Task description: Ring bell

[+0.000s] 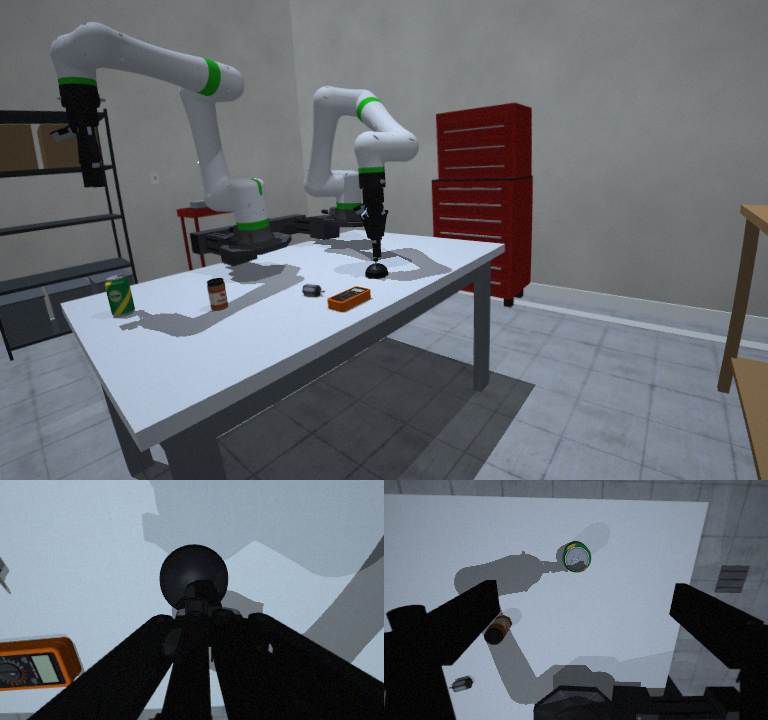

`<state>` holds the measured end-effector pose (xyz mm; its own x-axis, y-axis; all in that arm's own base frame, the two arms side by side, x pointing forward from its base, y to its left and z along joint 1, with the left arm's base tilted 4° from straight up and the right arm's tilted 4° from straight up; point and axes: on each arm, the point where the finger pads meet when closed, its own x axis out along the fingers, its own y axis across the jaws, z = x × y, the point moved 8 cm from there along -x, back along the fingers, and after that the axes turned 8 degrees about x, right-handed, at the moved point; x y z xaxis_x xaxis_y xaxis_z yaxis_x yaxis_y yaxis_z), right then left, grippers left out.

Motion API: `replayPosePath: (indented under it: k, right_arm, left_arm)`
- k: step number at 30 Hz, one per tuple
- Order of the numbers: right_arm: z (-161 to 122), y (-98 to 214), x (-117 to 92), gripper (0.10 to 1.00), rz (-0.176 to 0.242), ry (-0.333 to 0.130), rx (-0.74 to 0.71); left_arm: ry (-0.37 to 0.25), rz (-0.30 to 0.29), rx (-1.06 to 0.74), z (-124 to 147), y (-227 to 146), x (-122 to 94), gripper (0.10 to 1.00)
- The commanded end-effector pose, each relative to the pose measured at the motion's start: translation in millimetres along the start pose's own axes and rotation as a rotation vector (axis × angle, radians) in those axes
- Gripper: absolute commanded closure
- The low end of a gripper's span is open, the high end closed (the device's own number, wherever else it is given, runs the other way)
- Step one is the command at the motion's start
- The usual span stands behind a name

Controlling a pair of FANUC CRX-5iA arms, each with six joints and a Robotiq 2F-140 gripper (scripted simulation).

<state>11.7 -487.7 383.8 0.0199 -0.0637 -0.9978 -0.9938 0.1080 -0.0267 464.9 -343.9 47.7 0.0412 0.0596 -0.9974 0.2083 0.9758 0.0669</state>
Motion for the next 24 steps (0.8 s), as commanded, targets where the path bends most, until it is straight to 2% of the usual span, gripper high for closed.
replayPosePath:
  k: [1, 4, 19, 24]
  right_arm:
    - [0, 0, -1, 0.098, 0.000, 0.002, 0.000]
    - [0, 0, -1, 0.098, 0.000, 0.002, 0.000]
    - [0, 0, -1, 0.098, 0.000, 0.002, 0.000]
    - [0, 0, -1, 0.098, 0.000, 0.002, 0.000]
  left_arm:
    - [-0.002, -0.002, 0.000, 1, -1, -8, 0.999]
    - [-0.002, -0.002, 0.000, 1, -1, -10, 0.999]
    - [-0.002, -0.002, 0.000, 0, 0, -51, 0.999]
    - [-0.002, -0.002, 0.000, 0, 0, -56, 0.999]
